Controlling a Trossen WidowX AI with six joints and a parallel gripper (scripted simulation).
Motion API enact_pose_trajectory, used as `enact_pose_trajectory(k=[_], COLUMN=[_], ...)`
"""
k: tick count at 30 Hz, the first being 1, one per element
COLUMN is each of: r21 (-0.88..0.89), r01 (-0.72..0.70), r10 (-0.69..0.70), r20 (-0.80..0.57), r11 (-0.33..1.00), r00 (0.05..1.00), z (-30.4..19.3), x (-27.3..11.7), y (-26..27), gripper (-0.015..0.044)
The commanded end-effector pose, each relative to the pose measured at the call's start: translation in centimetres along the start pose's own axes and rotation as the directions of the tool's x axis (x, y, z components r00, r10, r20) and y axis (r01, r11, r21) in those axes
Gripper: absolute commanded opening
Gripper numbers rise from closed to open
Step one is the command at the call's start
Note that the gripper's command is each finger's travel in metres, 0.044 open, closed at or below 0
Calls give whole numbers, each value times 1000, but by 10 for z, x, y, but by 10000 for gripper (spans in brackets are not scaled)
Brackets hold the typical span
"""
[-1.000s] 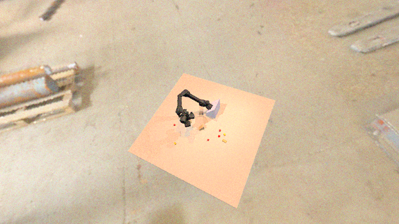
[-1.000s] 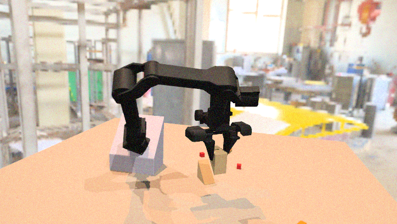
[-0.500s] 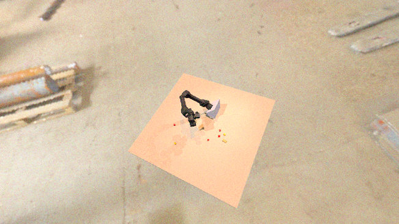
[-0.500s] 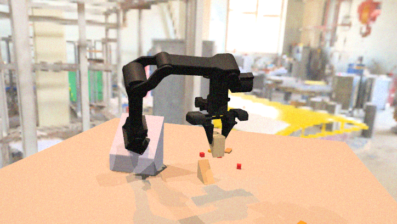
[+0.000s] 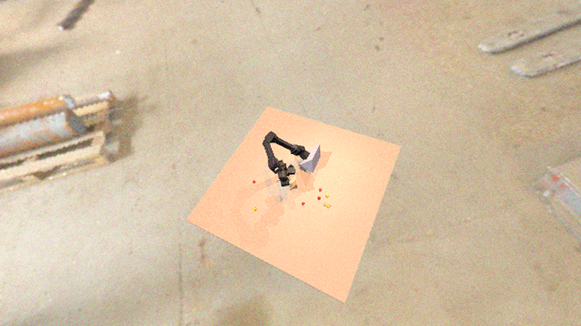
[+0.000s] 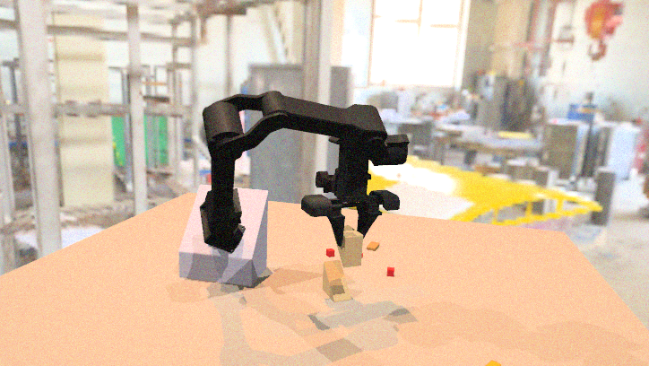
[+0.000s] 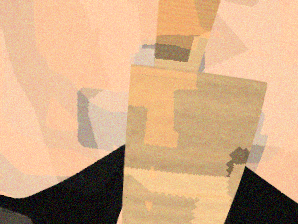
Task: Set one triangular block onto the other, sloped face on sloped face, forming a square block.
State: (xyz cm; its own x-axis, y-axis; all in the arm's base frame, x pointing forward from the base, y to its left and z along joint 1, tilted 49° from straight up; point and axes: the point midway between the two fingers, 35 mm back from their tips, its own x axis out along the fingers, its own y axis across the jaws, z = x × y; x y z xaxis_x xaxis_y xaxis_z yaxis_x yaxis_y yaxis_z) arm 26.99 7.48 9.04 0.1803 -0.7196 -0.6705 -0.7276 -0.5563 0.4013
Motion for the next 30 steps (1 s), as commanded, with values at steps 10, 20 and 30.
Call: enact_pose_trajectory(k=[10, 20, 30], r21=[-2, -2, -1], r01=[3, 3, 3], r10=[-3, -3, -3], r20=[-8, -9, -16], r11=[1000, 1000, 1000], r00=[1000, 1000, 1000], z=[14, 24, 22], x=[39, 66, 66], y=[1, 0, -1], gripper=[0, 0, 0])
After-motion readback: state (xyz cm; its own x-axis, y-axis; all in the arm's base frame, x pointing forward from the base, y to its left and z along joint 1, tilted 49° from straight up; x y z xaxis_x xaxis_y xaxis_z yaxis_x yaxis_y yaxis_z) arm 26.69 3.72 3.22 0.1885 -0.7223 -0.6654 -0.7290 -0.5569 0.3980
